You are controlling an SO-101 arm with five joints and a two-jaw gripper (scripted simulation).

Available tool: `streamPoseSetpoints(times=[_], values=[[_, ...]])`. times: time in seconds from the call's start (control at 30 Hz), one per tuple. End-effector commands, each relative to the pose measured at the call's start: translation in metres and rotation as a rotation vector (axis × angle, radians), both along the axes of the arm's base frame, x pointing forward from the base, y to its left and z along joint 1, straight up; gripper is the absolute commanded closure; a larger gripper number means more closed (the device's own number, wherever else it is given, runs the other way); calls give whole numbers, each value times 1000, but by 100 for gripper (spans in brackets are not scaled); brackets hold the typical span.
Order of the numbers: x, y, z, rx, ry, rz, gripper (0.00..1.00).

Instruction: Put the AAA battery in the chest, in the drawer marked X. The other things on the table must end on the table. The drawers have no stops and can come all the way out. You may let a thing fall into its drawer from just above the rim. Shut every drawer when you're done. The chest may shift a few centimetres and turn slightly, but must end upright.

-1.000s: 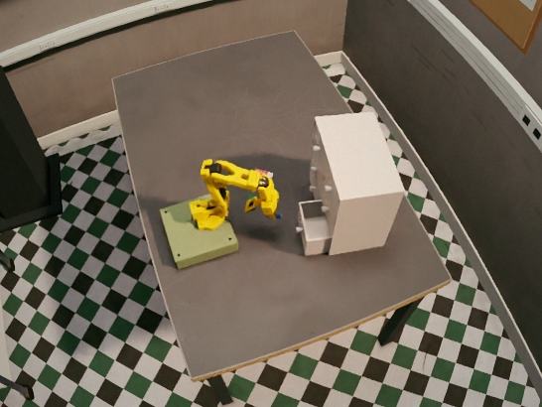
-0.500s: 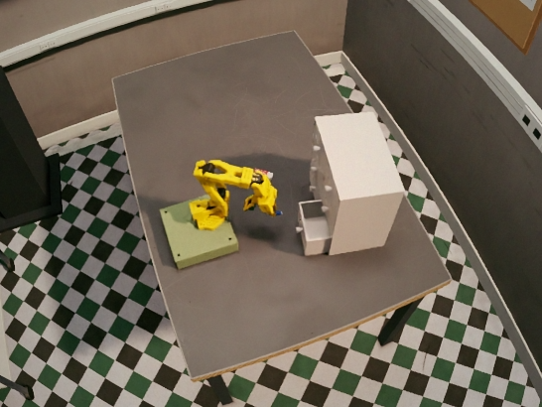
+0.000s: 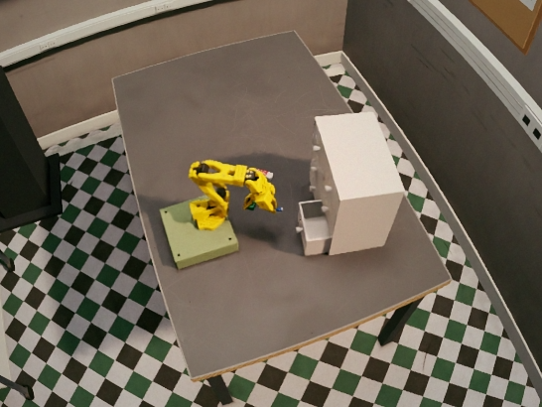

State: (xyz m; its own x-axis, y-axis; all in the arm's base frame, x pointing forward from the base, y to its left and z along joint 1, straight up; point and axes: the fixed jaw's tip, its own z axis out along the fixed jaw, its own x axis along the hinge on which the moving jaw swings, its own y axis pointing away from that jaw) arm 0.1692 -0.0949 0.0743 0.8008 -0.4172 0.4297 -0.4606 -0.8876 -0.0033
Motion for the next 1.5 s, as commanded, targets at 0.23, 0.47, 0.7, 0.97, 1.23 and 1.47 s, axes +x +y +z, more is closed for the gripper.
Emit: streamPoseSetpoints(times=[0.23,0.47,0.7,0.97,1.23,1.47], values=[[-2,2,12,-33,-72,2,100],[7,-3,13,-33,-72,2,100],[21,-9,12,-34,-72,2,100],[26,-12,12,-34,-72,2,100],[41,-20,12,-34,-71,2,100],[43,-21,12,-34,-71,2,100]])
